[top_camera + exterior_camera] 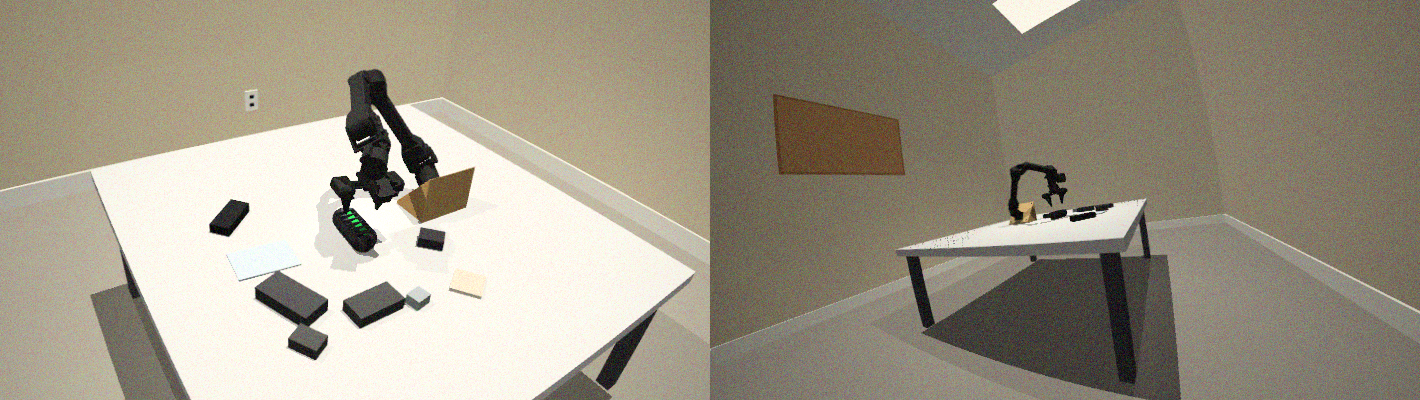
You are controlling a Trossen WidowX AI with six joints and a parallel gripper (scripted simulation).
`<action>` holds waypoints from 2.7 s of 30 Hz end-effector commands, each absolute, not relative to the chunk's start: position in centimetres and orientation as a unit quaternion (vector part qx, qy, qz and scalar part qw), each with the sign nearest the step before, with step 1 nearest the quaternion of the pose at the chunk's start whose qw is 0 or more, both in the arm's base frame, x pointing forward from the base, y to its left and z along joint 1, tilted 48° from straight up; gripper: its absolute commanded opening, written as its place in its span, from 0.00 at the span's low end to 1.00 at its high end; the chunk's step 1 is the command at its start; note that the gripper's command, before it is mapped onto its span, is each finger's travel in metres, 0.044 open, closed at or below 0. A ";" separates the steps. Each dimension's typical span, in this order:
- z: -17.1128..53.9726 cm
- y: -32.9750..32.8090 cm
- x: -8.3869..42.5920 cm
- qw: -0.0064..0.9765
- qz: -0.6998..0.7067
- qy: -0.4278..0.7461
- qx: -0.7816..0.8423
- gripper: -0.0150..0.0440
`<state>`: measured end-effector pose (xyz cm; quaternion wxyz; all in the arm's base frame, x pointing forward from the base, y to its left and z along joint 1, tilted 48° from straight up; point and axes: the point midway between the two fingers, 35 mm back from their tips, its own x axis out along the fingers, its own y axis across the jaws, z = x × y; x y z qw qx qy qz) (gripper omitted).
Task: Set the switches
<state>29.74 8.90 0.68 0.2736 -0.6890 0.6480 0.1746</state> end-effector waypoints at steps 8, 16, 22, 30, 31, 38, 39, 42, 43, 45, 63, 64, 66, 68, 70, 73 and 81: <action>-1.9 11.7 31.2 0.241 0.162 0.689 -0.664 1.00; -2.6 11.6 31.4 0.236 0.160 0.695 -0.660 1.00; -3.3 10.9 31.5 0.236 0.160 0.694 -0.660 1.00; -4.2 10.0 31.6 0.237 0.160 0.694 -0.661 1.00; -4.3 9.9 31.6 0.237 0.160 0.694 -0.661 1.00; -5.1 9.0 31.6 0.237 0.160 0.694 -0.661 1.00; -5.2 8.9 31.6 0.237 0.160 0.694 -0.661 1.00; -5.5 8.5 31.6 0.236 0.159 0.694 -0.661 1.00; -5.6 8.4 31.6 0.236 0.159 0.694 -0.661 1.00; -5.8 8.2 31.5 0.236 0.159 0.694 -0.661 1.00; -6.2 7.6 31.5 0.236 0.159 0.695 -0.661 0.81; -6.2 7.6 31.5 0.236 0.159 0.695 -0.661 0.81; -6.2 7.6 31.5 0.236 0.159 0.695 -0.661 0.81; -6.2 7.6 31.5 0.236 0.159 0.695 -0.661 0.81; -6.2 7.6 31.5 0.236 0.159 0.695 -0.661 0.81; -6.1 7.7 31.5 0.236 0.159 0.695 -0.661 0.81; -5.8 7.9 31.5 0.236 0.160 0.694 -0.661 0.82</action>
